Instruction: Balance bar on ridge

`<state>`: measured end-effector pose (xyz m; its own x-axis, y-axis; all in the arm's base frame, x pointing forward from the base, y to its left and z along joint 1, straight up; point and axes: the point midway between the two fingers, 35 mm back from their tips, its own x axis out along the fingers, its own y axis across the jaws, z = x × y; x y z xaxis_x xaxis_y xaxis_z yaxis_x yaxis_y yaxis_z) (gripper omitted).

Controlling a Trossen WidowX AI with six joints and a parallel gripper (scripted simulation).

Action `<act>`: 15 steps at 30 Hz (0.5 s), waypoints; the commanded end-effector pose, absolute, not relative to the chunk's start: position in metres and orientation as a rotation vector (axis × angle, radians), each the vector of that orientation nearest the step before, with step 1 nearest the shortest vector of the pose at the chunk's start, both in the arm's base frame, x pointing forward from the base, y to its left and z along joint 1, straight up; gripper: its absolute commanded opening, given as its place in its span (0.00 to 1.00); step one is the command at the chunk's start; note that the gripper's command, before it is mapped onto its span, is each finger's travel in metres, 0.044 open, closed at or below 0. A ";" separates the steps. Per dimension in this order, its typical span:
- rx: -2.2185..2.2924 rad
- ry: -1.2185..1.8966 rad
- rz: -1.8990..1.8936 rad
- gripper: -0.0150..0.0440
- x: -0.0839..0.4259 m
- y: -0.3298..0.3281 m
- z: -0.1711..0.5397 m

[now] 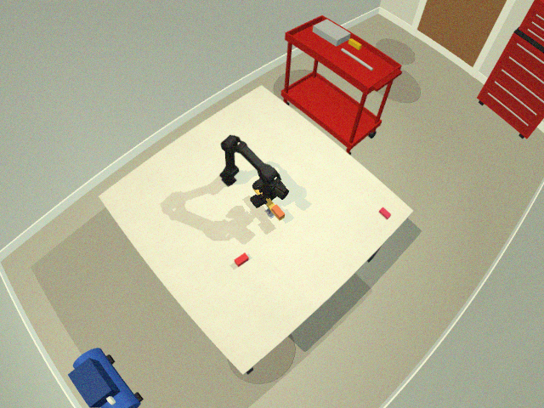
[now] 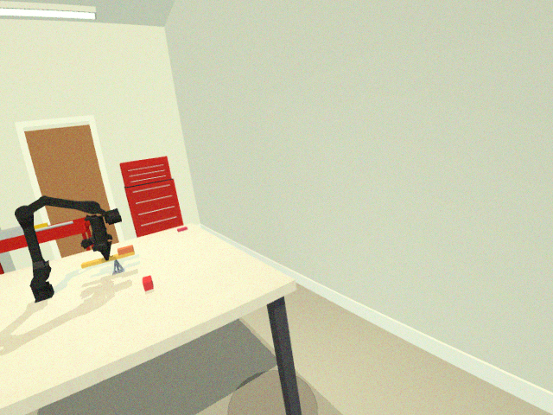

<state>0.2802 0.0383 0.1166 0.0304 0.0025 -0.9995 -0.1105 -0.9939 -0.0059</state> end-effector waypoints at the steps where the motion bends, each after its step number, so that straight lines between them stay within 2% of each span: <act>1: -2.195 0.115 2.129 0.57 0.280 0.038 0.117; 7: -2.195 0.115 2.129 0.57 0.280 0.038 0.117; 15: -2.195 0.115 2.129 0.92 0.280 0.038 0.117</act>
<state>0.2802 0.0381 0.1166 0.0304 0.0015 -0.9995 -0.1107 -0.9938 -0.0049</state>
